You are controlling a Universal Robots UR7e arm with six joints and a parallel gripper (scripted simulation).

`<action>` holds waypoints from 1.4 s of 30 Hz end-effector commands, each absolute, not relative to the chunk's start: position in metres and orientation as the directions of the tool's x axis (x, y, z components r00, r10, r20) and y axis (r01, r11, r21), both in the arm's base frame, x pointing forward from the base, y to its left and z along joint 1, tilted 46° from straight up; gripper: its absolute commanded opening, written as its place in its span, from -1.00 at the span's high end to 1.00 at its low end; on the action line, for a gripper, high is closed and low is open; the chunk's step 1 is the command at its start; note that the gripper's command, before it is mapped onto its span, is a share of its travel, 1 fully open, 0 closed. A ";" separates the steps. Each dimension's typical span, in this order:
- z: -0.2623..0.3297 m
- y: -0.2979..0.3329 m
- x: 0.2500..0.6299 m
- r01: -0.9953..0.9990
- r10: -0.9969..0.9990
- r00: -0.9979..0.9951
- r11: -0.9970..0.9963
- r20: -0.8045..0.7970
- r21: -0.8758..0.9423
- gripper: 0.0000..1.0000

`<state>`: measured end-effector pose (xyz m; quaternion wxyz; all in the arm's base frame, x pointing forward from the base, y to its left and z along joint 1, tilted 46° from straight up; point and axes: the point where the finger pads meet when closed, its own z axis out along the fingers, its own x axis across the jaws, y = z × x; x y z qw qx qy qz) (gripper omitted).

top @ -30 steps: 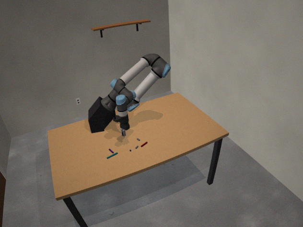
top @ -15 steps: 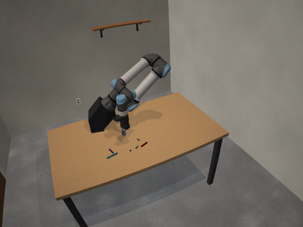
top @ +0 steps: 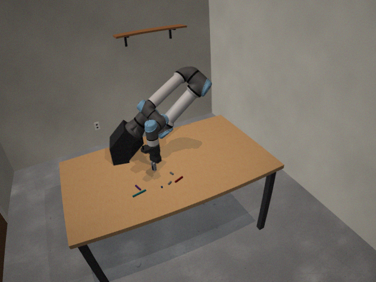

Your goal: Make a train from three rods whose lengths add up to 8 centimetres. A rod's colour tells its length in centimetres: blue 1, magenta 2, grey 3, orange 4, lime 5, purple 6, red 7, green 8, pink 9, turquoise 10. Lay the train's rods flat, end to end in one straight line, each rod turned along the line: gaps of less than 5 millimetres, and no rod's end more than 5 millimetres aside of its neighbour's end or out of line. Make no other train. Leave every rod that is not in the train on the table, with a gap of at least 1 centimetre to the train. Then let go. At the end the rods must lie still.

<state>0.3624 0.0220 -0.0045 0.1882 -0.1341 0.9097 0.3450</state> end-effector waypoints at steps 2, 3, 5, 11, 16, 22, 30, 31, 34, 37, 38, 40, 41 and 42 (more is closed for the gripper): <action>-0.017 0.034 0.367 -0.374 -0.114 -0.893 0.726 -0.435 0.577 0.52; -0.019 0.037 0.368 -0.374 -0.114 -0.893 0.726 -0.435 0.577 0.52; -0.024 0.042 0.370 -0.374 -0.114 -0.893 0.726 -0.435 0.577 0.52; -0.038 0.055 0.375 -0.374 -0.114 -0.893 0.726 -0.435 0.577 0.52; -0.044 0.061 0.377 -0.374 -0.114 -0.893 0.726 -0.435 0.577 0.52; -0.051 0.068 0.379 -0.374 -0.114 -0.893 0.726 -0.435 0.577 0.52; -0.053 0.070 0.380 -0.374 -0.114 -0.893 0.726 -0.435 0.577 0.52; -0.053 0.070 0.380 -0.374 -0.114 -0.893 0.726 -0.435 0.577 0.52; -0.053 0.070 0.380 -0.374 -0.114 -0.893 0.726 -0.435 0.577 0.52; -0.053 0.070 0.380 -0.374 -0.114 -0.893 0.726 -0.435 0.577 0.52; -0.053 0.070 0.380 -0.374 -0.114 -0.893 0.726 -0.435 0.577 0.52; -0.053 0.070 0.380 -0.374 -0.114 -0.893 0.726 -0.435 0.577 0.52; -0.053 0.070 0.380 -0.374 -0.114 -0.893 0.726 -0.435 0.577 0.52; -0.053 0.070 0.380 -0.374 -0.114 -0.893 0.726 -0.435 0.577 0.52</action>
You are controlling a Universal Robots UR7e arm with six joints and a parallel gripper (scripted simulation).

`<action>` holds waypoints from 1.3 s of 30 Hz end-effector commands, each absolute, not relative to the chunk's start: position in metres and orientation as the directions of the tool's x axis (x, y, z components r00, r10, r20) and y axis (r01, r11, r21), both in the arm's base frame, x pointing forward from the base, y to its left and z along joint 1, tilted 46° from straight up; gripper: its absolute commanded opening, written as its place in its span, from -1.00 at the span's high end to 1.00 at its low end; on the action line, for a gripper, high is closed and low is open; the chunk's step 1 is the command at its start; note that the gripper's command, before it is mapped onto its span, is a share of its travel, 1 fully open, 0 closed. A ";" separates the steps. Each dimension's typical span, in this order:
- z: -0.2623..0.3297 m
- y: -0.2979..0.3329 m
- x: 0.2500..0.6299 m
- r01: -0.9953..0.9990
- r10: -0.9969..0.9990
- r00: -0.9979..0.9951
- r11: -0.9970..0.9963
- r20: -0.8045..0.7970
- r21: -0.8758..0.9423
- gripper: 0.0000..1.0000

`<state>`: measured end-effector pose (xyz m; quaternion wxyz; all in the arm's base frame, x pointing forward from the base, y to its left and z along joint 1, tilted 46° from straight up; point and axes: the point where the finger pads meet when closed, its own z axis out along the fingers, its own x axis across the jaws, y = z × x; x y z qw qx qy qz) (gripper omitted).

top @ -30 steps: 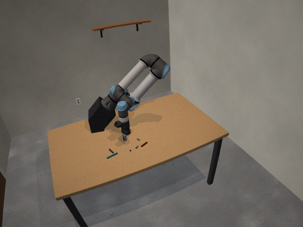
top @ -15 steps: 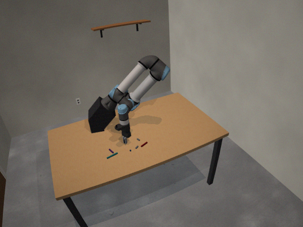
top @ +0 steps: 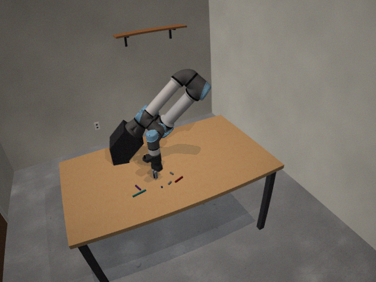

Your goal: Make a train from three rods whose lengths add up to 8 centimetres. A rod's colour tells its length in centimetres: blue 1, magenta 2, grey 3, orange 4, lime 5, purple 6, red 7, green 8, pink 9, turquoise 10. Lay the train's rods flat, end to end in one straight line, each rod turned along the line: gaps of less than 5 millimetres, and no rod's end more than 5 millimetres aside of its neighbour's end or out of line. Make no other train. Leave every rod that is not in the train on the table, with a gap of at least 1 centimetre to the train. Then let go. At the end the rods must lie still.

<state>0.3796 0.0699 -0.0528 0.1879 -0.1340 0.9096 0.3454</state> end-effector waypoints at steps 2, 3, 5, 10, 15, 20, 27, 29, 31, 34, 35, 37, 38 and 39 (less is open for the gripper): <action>-0.053 0.070 0.380 -0.374 -0.114 -0.893 0.726 -0.435 0.577 0.52; -0.053 0.070 0.380 -0.374 -0.114 -0.893 0.726 -0.435 0.577 0.52; -0.053 0.070 0.380 -0.374 -0.114 -0.893 0.726 -0.435 0.577 0.52; -0.053 0.070 0.380 -0.374 -0.114 -0.893 0.726 -0.435 0.577 0.52; -0.053 0.070 0.380 -0.374 -0.114 -0.893 0.726 -0.435 0.577 0.52; -0.053 0.070 0.380 -0.374 -0.114 -0.893 0.726 -0.435 0.577 0.52; -0.053 0.070 0.380 -0.374 -0.114 -0.893 0.726 -0.435 0.577 0.52; -0.054 0.070 0.380 -0.374 -0.114 -0.893 0.726 -0.435 0.577 0.52; -0.054 0.071 0.380 -0.374 -0.114 -0.893 0.726 -0.435 0.577 0.52; -0.056 0.073 0.381 -0.374 -0.114 -0.893 0.726 -0.435 0.577 0.52; -0.057 0.074 0.381 -0.374 -0.114 -0.893 0.726 -0.435 0.577 0.52; -0.058 0.075 0.382 -0.374 -0.114 -0.893 0.726 -0.435 0.577 0.52; -0.058 0.075 0.382 -0.374 -0.114 -0.893 0.726 -0.435 0.577 0.52; -0.058 0.075 0.382 -0.374 -0.114 -0.893 0.726 -0.435 0.577 0.52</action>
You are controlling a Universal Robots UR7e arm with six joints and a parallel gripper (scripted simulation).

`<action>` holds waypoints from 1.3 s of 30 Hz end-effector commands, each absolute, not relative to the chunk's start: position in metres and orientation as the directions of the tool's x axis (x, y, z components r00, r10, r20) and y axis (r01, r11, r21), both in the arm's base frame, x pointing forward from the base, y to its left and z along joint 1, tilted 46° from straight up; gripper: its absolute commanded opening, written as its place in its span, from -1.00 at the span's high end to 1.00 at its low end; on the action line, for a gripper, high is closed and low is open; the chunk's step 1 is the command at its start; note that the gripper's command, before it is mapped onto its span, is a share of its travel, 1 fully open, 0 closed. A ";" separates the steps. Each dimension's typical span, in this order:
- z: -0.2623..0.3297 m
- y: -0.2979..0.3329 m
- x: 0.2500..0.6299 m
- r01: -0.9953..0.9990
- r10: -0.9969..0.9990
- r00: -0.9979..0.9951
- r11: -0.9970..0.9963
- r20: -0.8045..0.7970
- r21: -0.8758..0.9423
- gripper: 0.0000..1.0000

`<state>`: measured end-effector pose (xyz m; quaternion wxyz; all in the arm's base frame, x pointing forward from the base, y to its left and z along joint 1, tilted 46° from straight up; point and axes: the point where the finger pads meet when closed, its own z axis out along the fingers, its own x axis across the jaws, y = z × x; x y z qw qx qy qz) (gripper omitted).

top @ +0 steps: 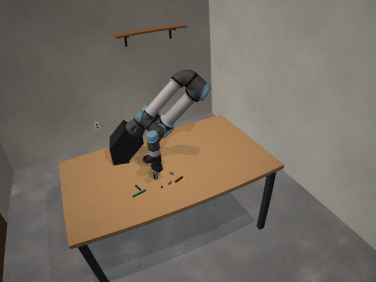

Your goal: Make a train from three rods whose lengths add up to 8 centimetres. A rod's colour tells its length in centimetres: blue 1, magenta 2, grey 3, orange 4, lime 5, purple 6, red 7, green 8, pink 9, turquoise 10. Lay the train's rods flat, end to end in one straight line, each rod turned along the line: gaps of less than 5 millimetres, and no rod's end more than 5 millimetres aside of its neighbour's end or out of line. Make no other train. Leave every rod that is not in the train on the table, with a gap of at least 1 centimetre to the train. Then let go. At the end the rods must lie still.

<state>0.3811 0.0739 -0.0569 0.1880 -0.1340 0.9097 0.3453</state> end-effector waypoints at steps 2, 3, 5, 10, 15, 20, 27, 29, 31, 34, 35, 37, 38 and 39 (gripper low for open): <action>-0.059 0.076 0.382 -0.374 -0.114 -0.893 0.726 -0.435 0.577 0.52; -0.060 0.077 0.382 -0.374 -0.114 -0.893 0.726 -0.435 0.577 0.52; -0.061 0.077 0.383 -0.374 -0.114 -0.893 0.726 -0.435 0.577 0.52; -0.061 0.078 0.383 -0.374 -0.114 -0.893 0.726 -0.435 0.577 0.52; -0.061 0.078 0.383 -0.374 -0.114 -0.893 0.726 -0.435 0.577 0.52; -0.061 0.078 0.383 -0.374 -0.114 -0.893 0.726 -0.435 0.577 0.52; -0.061 0.078 0.383 -0.374 -0.114 -0.893 0.726 -0.435 0.577 0.52; -0.061 0.078 0.383 -0.374 -0.114 -0.893 0.726 -0.435 0.577 0.52; -0.061 0.078 0.383 -0.374 -0.114 -0.893 0.726 -0.435 0.577 0.52; -0.061 0.078 0.383 -0.374 -0.114 -0.893 0.726 -0.435 0.577 0.52; -0.061 0.078 0.383 -0.374 -0.114 -0.893 0.726 -0.435 0.577 0.52; -0.061 0.078 0.383 -0.374 -0.114 -0.893 0.726 -0.435 0.577 0.52; -0.061 0.078 0.383 -0.374 -0.114 -0.893 0.726 -0.435 0.577 0.52; -0.061 0.078 0.383 -0.374 -0.114 -0.893 0.726 -0.435 0.577 0.52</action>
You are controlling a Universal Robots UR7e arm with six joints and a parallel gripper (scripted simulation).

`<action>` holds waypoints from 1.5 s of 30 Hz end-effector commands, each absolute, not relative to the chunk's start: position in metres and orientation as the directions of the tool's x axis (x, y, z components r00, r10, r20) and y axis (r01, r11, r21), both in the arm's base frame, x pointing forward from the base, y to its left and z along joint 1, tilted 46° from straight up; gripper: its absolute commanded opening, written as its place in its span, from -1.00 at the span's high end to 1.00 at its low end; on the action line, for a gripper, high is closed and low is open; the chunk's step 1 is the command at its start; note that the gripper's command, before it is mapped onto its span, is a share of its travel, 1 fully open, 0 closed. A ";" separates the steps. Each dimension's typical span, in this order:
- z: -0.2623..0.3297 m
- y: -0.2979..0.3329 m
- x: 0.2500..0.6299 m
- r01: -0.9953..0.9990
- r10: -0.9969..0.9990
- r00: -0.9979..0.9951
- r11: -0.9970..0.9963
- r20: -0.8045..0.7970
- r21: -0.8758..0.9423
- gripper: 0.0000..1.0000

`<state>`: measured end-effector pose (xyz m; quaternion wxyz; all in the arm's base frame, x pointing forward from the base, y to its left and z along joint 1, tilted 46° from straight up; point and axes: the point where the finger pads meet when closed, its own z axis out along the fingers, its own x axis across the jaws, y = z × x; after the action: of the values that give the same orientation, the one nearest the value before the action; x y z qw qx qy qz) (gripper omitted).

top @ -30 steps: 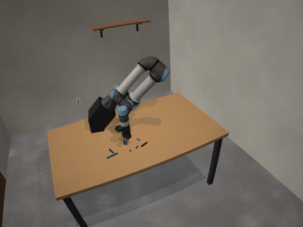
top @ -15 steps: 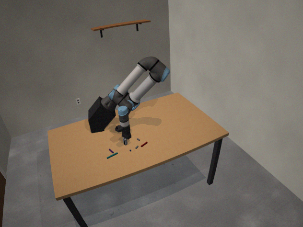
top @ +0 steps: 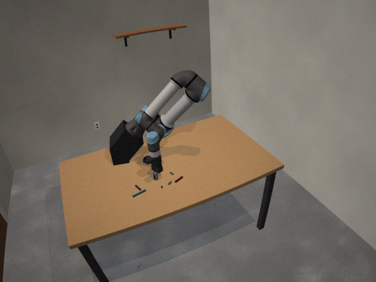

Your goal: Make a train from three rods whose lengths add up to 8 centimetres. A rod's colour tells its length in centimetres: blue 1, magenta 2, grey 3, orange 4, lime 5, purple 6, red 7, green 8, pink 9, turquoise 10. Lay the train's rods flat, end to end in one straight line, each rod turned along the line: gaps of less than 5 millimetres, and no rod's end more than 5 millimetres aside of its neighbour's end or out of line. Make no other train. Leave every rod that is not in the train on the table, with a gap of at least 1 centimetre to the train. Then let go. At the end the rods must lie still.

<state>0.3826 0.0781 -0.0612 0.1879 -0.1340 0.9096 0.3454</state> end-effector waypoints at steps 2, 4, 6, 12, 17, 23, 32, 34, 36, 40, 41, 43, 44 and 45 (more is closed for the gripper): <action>-0.061 0.078 0.383 -0.374 -0.114 -0.893 0.726 -0.435 0.577 0.52; -0.061 0.078 0.383 -0.374 -0.114 -0.893 0.726 -0.435 0.577 0.52; -0.061 0.078 0.383 -0.374 -0.114 -0.893 0.726 -0.435 0.577 0.40; -0.061 0.078 0.383 -0.374 -0.114 -0.893 0.726 -0.435 0.577 0.28; -0.061 0.078 0.383 -0.374 -0.114 -0.893 0.726 -0.435 0.577 0.04; -0.061 0.078 0.383 -0.374 -0.114 -0.893 0.726 -0.435 0.577 -0.07; -0.061 0.078 0.383 -0.374 -0.114 -0.893 0.726 -0.435 0.577 -0.07; -0.061 0.077 0.383 -0.374 -0.114 -0.893 0.726 -0.435 0.577 -0.07; -0.060 0.077 0.383 -0.374 -0.114 -0.893 0.726 -0.435 0.577 -0.07; -0.057 0.074 0.381 -0.374 -0.114 -0.893 0.726 -0.435 0.577 -0.07; -0.056 0.073 0.381 -0.374 -0.114 -0.893 0.726 -0.435 0.577 -0.07; -0.053 0.070 0.380 -0.374 -0.114 -0.893 0.726 -0.435 0.577 -0.07; -0.052 0.069 0.380 -0.374 -0.114 -0.893 0.726 -0.435 0.577 -0.07; -0.052 0.069 0.380 -0.374 -0.114 -0.893 0.726 -0.435 0.577 -0.07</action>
<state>0.3805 0.0728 -0.0557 0.1877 -0.1340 0.9096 0.3456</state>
